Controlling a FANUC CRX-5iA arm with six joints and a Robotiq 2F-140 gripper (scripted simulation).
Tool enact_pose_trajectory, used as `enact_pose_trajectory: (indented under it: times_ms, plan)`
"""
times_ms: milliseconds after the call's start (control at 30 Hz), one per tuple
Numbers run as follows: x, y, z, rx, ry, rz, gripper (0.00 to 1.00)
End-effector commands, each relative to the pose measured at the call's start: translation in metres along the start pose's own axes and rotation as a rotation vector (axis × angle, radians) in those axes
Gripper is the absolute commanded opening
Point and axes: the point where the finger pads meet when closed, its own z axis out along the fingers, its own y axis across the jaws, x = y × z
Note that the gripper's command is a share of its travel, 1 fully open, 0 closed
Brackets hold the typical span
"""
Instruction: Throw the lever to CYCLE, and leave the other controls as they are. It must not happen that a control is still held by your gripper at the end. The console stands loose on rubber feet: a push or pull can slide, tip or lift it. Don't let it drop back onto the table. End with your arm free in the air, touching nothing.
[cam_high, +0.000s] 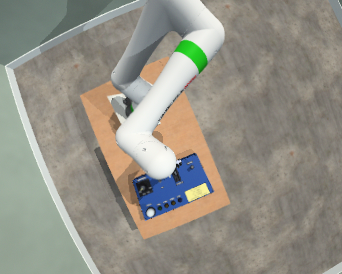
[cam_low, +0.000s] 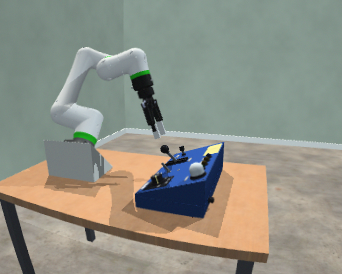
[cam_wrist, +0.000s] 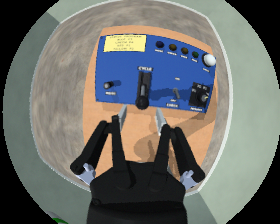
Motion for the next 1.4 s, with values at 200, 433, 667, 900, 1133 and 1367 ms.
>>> enact_pose_trajectory:
  times_ms: [200,433,667,900,1133,1367]
  plan:
    - [0.0001,0.0001,-0.0002,0.000,0.000,0.000,0.44]
    - [0.0001,0.0001,-0.0002,0.000,0.000,0.000,0.44]
    - [0.0001,0.0001,-0.0002,0.000,0.000,0.000,0.44]
    - [0.0001,0.0001,-0.0002,0.000,0.000,0.000,0.44]
    - [0.0001,0.0001,0.0011,0.000,0.000,0.000,0.44]
    - [0.0000,0.0002,0.0084,-0.001,0.000,0.000,0.44]
